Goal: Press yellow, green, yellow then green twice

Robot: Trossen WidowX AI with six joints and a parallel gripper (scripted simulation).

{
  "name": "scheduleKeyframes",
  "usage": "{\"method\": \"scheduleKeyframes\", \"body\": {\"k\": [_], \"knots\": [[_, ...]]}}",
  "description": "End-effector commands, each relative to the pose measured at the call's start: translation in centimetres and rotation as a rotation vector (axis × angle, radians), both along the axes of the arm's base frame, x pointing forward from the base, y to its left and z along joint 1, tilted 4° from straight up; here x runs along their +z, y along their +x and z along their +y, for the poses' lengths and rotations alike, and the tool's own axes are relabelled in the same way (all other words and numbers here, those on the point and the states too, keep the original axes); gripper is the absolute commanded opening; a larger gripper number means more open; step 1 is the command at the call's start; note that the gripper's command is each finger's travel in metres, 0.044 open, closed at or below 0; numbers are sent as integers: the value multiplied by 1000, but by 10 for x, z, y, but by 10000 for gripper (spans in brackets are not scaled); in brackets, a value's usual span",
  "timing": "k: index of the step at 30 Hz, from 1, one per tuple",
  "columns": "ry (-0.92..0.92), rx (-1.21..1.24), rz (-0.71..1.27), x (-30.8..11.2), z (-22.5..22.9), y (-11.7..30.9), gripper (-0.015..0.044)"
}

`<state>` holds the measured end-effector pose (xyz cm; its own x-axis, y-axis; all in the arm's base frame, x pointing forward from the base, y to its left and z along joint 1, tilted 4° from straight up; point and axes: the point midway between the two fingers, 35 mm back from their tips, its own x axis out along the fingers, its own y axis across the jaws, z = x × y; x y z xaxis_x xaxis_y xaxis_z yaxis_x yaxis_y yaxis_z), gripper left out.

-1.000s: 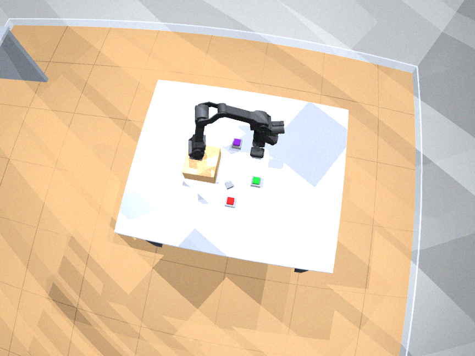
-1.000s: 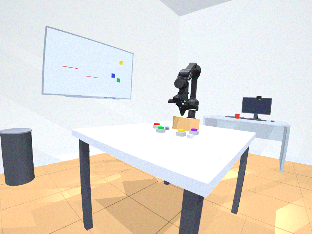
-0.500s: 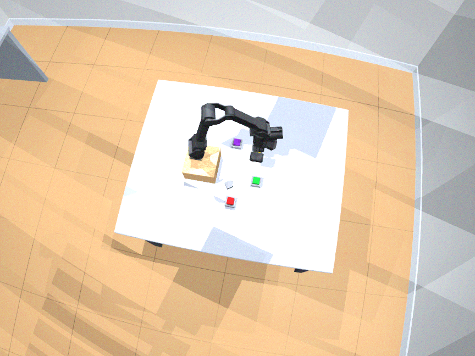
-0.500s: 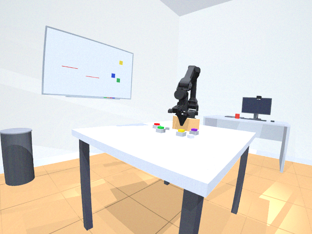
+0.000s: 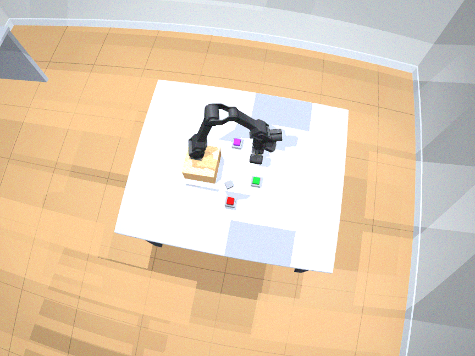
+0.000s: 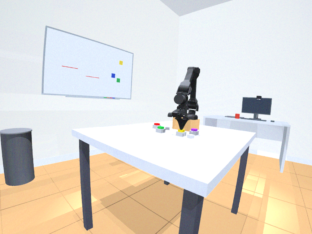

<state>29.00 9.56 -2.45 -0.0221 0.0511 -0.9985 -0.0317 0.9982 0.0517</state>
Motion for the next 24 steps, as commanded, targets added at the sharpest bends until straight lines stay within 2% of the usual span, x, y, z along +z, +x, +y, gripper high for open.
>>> {"method": "scheduleKeyframes", "body": {"k": [1,22,24], "knots": [[2,-6,9,-7,0,-2,20],[2,-6,9,-8,0,-2,20],[0,-2,6,4,0,-1,20]]}}
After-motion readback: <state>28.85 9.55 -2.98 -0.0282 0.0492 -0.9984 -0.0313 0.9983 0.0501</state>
